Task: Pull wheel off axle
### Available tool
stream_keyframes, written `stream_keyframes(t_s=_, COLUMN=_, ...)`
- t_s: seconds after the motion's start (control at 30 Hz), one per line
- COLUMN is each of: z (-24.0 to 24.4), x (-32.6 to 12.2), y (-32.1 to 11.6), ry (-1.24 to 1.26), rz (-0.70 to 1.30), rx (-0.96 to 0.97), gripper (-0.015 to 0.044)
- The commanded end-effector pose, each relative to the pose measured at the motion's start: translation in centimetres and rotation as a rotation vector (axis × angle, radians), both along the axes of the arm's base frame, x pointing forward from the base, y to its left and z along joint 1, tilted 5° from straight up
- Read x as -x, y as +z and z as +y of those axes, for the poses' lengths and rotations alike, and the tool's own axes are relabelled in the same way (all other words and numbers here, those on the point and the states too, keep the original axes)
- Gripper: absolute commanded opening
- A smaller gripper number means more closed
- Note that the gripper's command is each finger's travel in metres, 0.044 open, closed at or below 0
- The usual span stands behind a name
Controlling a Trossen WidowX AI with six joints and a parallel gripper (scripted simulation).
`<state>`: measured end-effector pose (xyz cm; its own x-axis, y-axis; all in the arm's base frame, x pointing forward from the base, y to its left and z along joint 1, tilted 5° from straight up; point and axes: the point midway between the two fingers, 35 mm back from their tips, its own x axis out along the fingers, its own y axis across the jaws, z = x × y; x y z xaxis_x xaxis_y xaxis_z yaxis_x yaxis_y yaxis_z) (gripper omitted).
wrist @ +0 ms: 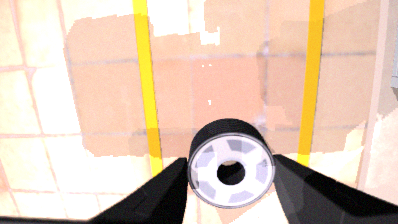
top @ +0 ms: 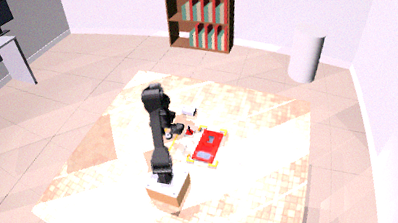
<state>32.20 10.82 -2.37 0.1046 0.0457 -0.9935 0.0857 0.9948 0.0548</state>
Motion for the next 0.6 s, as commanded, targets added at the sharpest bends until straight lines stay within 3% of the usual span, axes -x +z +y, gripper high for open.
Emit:
stream_keyframes(t_s=0.0, z=-0.1, x=0.1, y=-0.6, ry=-0.006, rz=-0.001, rx=0.004, gripper=0.0000)
stream_keyframes(t_s=0.37, z=0.0, x=0.0, y=0.0, ry=0.000, rz=0.001, rx=0.000, gripper=0.0289)
stream_keyframes(t_s=0.57, z=-0.1, x=0.3, y=4.2, ry=-0.004, rz=-0.001, rx=0.003, gripper=0.0300)
